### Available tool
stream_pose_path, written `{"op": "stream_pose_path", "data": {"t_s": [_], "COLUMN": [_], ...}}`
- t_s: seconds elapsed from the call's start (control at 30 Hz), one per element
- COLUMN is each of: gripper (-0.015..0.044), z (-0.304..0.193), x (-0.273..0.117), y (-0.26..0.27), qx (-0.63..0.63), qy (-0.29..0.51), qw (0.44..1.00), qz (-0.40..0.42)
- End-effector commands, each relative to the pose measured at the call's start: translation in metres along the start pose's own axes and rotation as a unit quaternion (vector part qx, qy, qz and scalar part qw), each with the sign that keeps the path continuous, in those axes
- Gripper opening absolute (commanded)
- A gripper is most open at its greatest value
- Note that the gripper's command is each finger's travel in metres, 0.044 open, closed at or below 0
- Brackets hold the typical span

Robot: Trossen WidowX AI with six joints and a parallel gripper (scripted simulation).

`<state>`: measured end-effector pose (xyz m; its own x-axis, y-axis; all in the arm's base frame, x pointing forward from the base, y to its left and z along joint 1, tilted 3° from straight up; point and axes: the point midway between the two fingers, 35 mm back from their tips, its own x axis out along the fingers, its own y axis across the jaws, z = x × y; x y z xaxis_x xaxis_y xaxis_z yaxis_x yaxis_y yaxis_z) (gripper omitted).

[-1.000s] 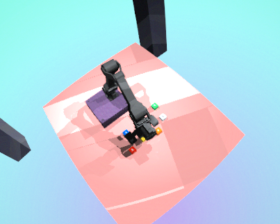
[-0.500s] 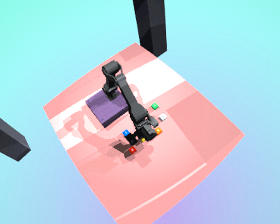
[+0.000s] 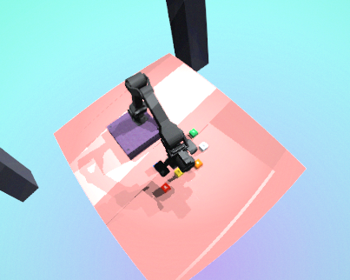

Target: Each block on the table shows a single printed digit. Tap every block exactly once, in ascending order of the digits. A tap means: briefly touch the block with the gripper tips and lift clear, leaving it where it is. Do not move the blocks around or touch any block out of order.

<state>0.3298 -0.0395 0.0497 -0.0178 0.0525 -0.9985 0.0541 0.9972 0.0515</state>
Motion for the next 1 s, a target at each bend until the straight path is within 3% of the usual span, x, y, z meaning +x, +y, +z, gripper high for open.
{"op": "stream_pose_path", "data": {"t_s": [0.0,0.2,0.4,0.57,0.8,0.97], "gripper": [0.002,0.002,0.002,0.002,0.002,0.002], "z": [0.002,0.002,0.025,0.026,0.028,0.028], "x": [-0.056,-0.058,-0.059,-0.059,0.019,0.022], "y": [-0.001,0.002,0.075,0.078,0.078,0.078], "qx": [0.0,0.0,0.0,0.0,0.001,0.0], "qy": [-0.016,-0.016,-0.017,-0.017,-0.017,-0.017], "qw": [1.0,1.0,1.0,1.0,1.0,1.0], "qz": [-0.002,-0.001,0.002,0.002,0.002,0.002]}}
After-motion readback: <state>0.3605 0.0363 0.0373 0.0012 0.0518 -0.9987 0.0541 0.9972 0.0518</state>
